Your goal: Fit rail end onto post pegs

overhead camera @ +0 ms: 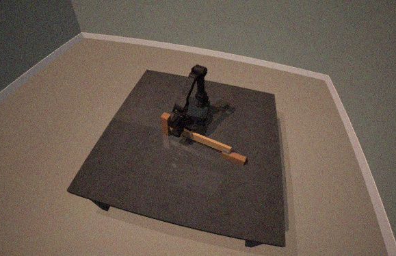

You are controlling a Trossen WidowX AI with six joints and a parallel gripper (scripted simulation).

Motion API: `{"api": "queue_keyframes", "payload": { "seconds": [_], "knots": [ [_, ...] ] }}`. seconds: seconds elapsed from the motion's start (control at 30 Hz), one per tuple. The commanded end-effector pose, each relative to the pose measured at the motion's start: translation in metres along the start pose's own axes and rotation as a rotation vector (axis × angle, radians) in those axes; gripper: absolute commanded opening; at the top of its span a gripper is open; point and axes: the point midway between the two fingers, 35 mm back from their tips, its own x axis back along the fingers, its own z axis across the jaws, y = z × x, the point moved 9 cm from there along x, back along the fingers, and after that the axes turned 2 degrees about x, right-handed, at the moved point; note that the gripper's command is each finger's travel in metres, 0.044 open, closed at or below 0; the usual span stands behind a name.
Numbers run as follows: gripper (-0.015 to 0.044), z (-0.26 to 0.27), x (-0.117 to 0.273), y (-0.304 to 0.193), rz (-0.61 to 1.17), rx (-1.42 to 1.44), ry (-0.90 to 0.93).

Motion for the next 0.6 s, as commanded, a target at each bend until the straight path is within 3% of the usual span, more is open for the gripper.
{"api": "queue_keyframes", "payload": {
  "seconds": [0.0,0.43,0.57],
  "knots": [
    [0.0,-0.0004,0.0011,-0.002,0.004,0.002,-0.004],
    [0.0,-0.0002,0.0023,-0.0059,0.005,0.002,-0.004],
    [0.0105,0.0001,0.0006,-0.0043,0.002,0.0,0.0]
  ]
}}
